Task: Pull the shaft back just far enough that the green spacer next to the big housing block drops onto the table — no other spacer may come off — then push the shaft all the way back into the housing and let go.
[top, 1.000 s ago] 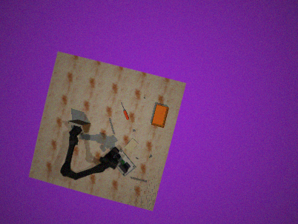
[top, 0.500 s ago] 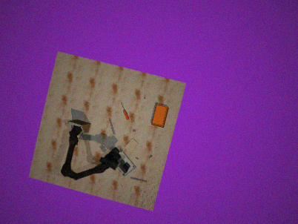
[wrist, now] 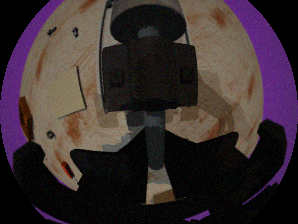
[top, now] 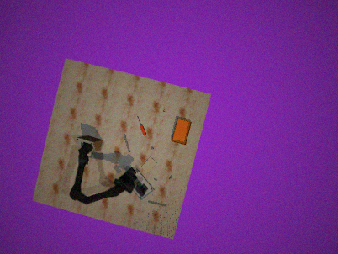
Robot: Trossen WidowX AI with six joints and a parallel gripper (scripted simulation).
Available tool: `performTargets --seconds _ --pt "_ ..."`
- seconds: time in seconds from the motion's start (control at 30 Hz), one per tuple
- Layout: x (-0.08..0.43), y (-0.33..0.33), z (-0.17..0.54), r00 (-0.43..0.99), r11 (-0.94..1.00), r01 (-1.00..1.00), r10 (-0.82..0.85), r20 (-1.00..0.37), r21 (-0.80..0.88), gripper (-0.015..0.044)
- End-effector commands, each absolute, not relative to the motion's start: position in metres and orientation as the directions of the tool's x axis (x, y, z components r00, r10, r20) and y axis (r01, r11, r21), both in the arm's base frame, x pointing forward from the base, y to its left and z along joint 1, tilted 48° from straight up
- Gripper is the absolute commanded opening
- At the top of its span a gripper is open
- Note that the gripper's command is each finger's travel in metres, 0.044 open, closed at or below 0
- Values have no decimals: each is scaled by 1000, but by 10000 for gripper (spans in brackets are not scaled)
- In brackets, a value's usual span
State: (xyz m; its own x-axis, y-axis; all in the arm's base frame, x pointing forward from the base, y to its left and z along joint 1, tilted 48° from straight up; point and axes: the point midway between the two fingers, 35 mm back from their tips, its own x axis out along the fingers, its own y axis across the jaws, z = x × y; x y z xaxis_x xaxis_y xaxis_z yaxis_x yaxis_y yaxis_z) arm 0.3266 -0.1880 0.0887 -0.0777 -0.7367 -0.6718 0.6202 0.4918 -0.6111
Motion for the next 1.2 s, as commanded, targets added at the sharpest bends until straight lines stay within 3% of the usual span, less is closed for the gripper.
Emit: performTargets --seconds 0.0,1.17 --pt "332 -190 93 -66 490 625 -743 -667 -608 0" --pt "339 -194 97 -66 489 626 -743 -666 -607 0"
